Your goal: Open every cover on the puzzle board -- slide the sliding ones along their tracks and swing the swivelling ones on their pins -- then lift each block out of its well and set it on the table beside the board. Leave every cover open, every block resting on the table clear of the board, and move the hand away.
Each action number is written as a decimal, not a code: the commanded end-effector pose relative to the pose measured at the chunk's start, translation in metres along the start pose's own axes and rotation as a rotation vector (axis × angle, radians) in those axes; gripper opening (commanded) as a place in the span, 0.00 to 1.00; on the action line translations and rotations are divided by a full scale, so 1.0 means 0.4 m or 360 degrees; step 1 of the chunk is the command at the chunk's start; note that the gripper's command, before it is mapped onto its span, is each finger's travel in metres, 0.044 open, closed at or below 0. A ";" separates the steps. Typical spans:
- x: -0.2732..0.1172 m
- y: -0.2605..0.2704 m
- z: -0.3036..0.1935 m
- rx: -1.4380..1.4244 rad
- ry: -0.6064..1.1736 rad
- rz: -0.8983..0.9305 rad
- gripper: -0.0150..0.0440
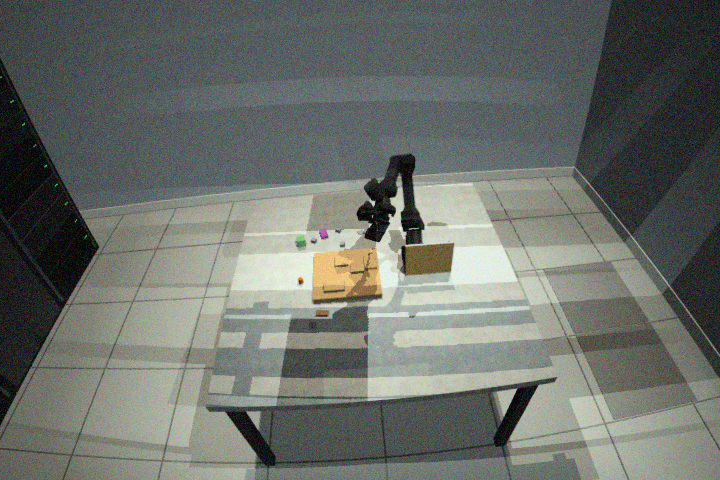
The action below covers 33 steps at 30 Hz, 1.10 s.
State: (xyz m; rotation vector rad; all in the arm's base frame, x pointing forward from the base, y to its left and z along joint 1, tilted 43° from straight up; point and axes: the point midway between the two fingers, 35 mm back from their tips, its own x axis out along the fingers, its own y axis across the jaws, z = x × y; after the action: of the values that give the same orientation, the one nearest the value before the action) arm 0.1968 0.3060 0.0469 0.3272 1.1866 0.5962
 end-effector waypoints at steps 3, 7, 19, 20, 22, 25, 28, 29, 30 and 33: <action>0.001 -0.065 0.037 0.0020 -0.0043 -0.0154 0.25; -0.003 -0.110 0.057 0.0052 -0.0063 -0.0248 0.25; -0.028 -0.252 0.111 0.0113 -0.0106 -0.0575 0.25; -0.031 -0.264 0.115 0.0116 -0.0108 -0.0605 0.25; -0.038 -0.288 0.123 0.0122 -0.0110 -0.0666 0.25; -0.050 -0.325 0.133 0.0131 -0.0109 -0.0759 0.25; -0.064 -0.362 0.142 0.0139 -0.0104 -0.0851 0.25; -0.069 -0.374 0.145 0.0141 -0.0101 -0.0882 0.25; -0.074 -0.386 0.147 0.0144 -0.0098 -0.0912 0.25; -0.090 -0.422 0.154 0.0151 -0.0086 -0.1004 0.25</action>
State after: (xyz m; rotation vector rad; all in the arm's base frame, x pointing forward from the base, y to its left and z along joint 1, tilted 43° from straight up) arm 0.2850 0.1664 0.0072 0.0685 1.1821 0.0253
